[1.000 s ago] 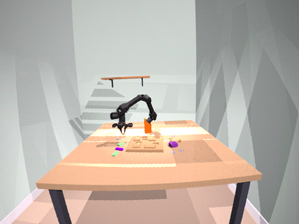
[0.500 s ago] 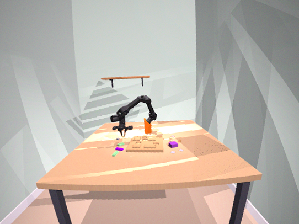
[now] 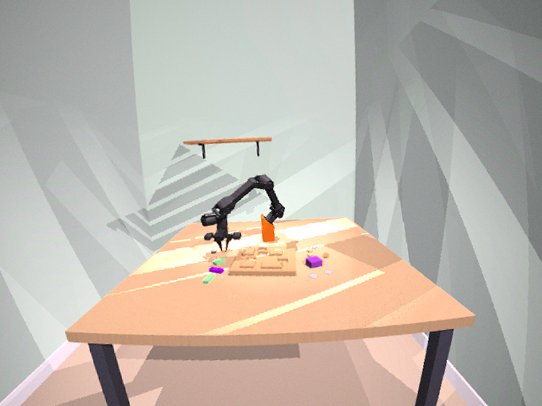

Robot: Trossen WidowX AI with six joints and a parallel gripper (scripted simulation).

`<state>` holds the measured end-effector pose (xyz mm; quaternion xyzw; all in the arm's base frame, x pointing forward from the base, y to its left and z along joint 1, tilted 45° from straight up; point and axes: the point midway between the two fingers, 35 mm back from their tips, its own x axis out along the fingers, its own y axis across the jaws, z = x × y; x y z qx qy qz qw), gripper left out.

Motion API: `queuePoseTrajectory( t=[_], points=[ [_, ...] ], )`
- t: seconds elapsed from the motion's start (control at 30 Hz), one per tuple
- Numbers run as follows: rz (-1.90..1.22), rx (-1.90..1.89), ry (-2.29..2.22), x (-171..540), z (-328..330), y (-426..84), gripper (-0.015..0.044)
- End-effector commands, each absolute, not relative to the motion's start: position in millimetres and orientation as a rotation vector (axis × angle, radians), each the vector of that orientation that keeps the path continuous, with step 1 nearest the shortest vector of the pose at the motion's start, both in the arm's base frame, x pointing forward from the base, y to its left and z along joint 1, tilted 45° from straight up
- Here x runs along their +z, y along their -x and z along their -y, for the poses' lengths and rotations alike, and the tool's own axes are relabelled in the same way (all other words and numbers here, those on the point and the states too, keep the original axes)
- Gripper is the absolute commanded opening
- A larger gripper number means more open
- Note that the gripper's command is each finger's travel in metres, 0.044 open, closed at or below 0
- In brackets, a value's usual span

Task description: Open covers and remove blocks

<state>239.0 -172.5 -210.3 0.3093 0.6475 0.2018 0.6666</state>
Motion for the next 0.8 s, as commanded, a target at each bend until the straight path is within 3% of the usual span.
queuePoseTrajectory(
  t=[0.0, 0.47, 0.77],
  points=[
    [-1.465, 0.46, -0.709, -216.5, 164.0, -238.1, 0.008],
    [-1.464, 0.462, -0.71, -226.4, 152.5, -237.6, 0.008],
    [-1.463, 0.461, -0.701, -224.5, 155.8, -238.1, 0.0316]
  ],
)
